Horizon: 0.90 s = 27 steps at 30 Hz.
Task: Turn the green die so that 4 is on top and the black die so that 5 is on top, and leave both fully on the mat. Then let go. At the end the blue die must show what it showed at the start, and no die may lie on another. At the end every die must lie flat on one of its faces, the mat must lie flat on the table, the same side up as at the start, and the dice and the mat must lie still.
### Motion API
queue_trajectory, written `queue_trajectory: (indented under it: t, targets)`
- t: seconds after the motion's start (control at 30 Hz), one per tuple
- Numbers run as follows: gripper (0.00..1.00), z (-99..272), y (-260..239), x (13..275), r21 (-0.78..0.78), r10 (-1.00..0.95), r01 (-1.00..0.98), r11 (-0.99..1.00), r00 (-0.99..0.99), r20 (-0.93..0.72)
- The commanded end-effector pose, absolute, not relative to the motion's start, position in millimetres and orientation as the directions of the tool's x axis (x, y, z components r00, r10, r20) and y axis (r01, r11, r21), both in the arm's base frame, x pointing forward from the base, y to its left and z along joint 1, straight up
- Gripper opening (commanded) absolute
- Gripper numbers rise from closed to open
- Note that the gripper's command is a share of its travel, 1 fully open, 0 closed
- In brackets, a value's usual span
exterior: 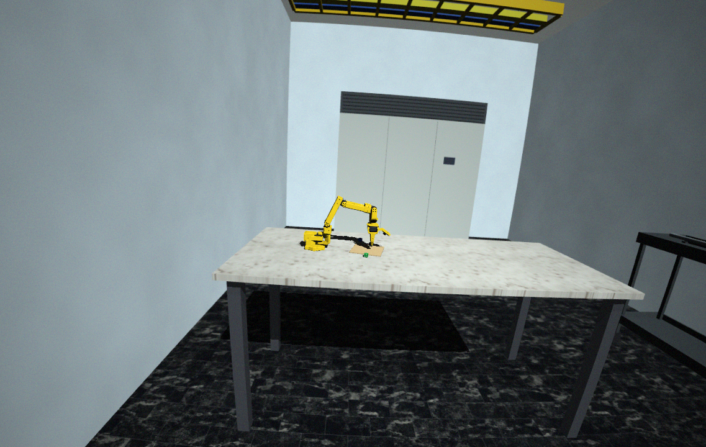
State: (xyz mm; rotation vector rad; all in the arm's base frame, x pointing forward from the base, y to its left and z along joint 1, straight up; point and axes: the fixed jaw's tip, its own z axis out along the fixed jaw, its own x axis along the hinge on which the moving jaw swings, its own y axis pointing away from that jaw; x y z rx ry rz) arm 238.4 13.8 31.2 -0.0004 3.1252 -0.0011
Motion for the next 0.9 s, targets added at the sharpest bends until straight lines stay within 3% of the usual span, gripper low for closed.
queue_trajectory:
  t: [0.0, 0.87]
  targets:
    - [0.00, 34.5, 15.5, 241.4, 0.001, -0.007, -0.007, 1.000, -0.999, -0.044]
    - [0.00, 25.8, 15.5, 241.7, 0.001, -0.007, -0.007, 1.000, -0.999, -0.044]
